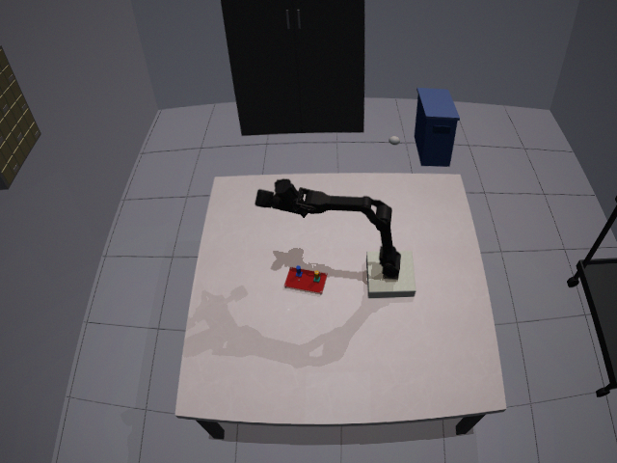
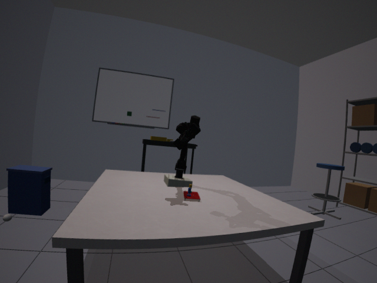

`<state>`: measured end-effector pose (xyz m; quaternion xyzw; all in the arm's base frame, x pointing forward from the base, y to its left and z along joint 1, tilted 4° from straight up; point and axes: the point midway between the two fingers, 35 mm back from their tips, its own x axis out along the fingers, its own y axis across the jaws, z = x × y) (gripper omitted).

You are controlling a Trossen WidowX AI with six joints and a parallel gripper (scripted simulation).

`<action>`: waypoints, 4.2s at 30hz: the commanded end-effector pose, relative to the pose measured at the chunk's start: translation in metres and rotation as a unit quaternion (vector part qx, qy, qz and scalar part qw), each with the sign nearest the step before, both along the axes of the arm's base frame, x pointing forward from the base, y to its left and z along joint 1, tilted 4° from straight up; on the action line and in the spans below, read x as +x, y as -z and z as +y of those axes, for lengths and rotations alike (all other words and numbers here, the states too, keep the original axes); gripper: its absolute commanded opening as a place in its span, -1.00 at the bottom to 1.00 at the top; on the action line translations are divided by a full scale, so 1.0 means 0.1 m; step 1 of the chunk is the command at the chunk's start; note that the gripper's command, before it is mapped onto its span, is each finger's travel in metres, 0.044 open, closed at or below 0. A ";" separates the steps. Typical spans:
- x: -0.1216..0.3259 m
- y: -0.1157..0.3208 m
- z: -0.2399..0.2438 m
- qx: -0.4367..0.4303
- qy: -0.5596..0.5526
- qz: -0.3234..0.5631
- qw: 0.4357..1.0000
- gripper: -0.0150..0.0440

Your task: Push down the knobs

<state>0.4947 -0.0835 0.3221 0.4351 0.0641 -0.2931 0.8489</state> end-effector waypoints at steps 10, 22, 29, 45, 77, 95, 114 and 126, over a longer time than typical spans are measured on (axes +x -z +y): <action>-0.25 0.79 0.38 -0.037 -0.124 0.188 0.974 -0.49; -0.69 1.44 0.70 -0.048 -0.243 0.341 0.907 -0.49; -1.03 1.75 0.88 -0.044 -0.314 0.419 0.851 -0.49; -1.85 2.17 1.20 -0.009 -0.452 0.545 0.707 -0.49; -1.85 2.58 1.23 -0.009 -0.452 0.545 0.707 -0.49; -1.85 2.59 1.23 -0.009 -0.452 0.545 0.707 -0.49; -1.85 2.64 1.23 -0.009 -0.452 0.545 0.707 -0.49; -1.85 2.62 1.23 -0.009 -0.452 0.545 0.707 -0.49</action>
